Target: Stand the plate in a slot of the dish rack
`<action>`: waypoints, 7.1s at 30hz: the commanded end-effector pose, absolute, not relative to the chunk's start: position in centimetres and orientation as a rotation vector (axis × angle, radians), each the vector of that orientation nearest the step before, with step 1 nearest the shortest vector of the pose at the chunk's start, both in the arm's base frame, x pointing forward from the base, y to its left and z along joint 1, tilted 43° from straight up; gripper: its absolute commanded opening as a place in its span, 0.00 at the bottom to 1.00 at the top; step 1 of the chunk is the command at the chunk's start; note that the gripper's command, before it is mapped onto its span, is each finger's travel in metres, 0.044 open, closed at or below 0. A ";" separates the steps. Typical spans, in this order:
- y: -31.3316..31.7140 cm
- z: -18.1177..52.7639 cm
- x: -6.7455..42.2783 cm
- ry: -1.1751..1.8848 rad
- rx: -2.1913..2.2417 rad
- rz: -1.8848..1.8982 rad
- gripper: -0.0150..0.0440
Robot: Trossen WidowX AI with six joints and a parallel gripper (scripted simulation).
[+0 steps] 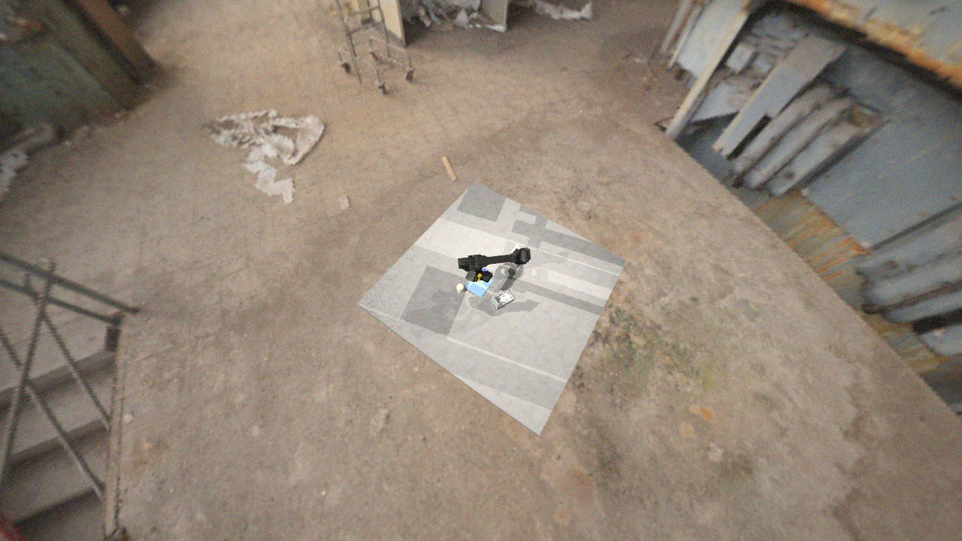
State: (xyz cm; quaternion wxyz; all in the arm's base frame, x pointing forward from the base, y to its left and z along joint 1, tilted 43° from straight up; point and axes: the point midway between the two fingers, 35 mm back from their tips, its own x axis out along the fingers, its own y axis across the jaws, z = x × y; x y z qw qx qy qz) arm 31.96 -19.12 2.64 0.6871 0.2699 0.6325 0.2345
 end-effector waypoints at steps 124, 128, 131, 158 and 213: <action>1.3 9.0 24.6 0.728 0.847 -0.767 0.25; 1.7 9.2 24.7 0.651 0.813 -0.726 0.25; 2.0 9.4 24.7 0.593 0.792 -0.696 0.25; 4.0 11.9 22.4 0.112 0.765 -0.477 0.25; 5.8 7.0 26.3 0.097 0.793 -0.469 0.25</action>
